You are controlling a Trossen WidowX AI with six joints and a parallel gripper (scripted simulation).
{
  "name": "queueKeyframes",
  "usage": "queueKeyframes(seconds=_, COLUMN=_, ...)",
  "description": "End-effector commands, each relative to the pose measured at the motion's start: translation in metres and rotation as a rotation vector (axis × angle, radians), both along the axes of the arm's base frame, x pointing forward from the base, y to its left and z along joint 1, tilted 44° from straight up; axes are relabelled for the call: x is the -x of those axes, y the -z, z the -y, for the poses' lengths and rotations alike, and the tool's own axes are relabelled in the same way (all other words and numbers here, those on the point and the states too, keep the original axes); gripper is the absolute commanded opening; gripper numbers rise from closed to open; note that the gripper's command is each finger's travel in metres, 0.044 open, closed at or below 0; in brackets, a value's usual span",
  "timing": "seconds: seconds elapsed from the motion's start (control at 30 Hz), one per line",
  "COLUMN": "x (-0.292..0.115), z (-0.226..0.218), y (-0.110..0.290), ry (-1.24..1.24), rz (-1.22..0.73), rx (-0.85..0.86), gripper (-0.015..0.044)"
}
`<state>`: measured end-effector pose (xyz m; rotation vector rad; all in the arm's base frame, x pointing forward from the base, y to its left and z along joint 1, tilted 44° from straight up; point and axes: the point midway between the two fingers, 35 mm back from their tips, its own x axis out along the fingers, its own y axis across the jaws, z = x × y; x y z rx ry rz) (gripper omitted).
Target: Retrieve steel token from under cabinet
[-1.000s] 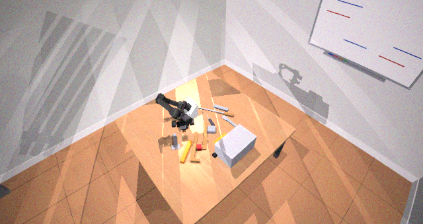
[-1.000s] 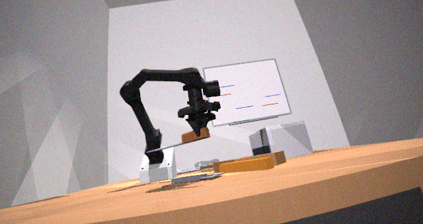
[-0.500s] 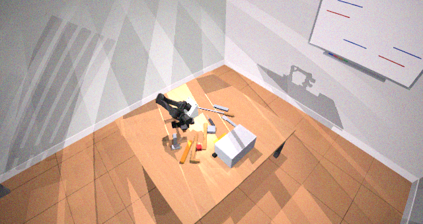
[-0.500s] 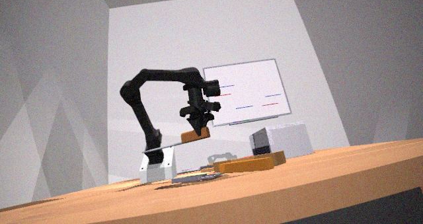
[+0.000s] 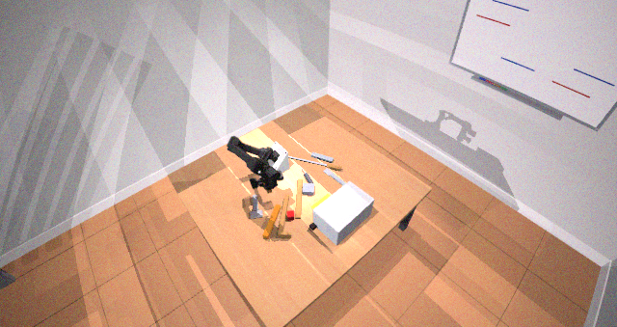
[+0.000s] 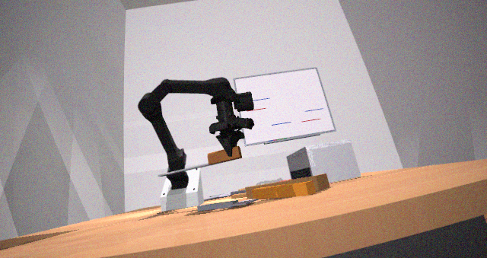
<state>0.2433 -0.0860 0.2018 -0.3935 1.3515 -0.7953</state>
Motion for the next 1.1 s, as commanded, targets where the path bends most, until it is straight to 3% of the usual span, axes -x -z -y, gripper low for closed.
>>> queueKeyframes(seconds=0.0, x=0.0001, z=-0.0009, y=-0.0004, ry=-0.021, rz=-0.022, rx=-0.008, gripper=0.0000)
queueKeyframes(seconds=1.07, x=0.0000, z=-0.0008, y=-0.0005, ry=-0.201, rz=-0.199, rx=-0.004, gripper=0.0000)
